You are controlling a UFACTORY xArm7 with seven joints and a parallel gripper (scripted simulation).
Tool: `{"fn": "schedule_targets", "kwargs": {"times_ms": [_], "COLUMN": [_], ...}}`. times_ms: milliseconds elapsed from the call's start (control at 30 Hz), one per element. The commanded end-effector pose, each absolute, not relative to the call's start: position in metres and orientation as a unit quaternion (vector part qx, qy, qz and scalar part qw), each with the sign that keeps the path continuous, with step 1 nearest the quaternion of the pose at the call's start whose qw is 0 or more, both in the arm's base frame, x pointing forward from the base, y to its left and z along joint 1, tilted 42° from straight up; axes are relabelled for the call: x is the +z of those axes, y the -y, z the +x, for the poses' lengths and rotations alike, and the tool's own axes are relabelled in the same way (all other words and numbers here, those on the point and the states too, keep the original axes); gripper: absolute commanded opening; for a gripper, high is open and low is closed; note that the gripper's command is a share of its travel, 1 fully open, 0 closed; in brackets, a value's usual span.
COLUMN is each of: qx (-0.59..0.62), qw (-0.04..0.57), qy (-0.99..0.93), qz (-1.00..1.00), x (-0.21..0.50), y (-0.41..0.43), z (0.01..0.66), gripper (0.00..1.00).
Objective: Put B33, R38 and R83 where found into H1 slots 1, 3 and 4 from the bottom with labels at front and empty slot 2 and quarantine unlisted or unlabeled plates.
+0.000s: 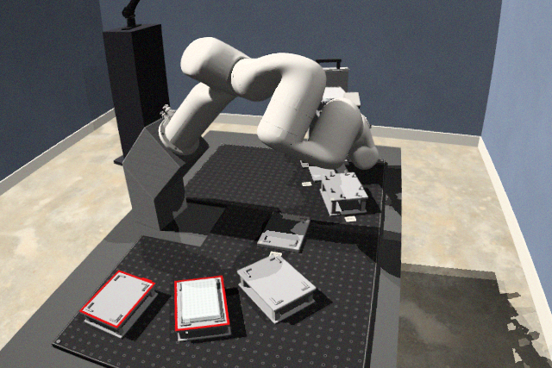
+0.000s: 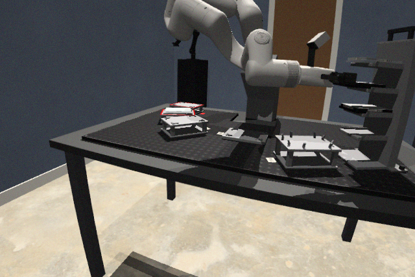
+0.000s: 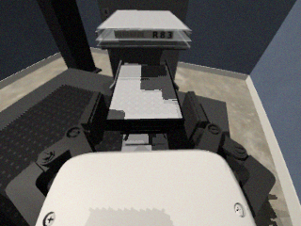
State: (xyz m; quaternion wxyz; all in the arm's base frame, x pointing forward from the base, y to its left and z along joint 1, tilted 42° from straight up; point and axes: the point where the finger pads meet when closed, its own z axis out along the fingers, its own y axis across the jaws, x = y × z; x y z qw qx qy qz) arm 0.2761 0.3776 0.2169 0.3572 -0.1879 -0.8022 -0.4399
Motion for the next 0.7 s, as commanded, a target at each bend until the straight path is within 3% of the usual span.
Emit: {"fn": "schedule_targets", "kwargs": {"times_ms": [0,667], "qx": [-0.440,-0.440], "qw": [0.357,0.357], "qy": [0.803,0.803], "qz": [-0.187,-0.187], "x": [0.220,0.231], "y": [-0.372,-0.347], "z": [0.278,0.290], "gripper": [0.00,0.00]}}
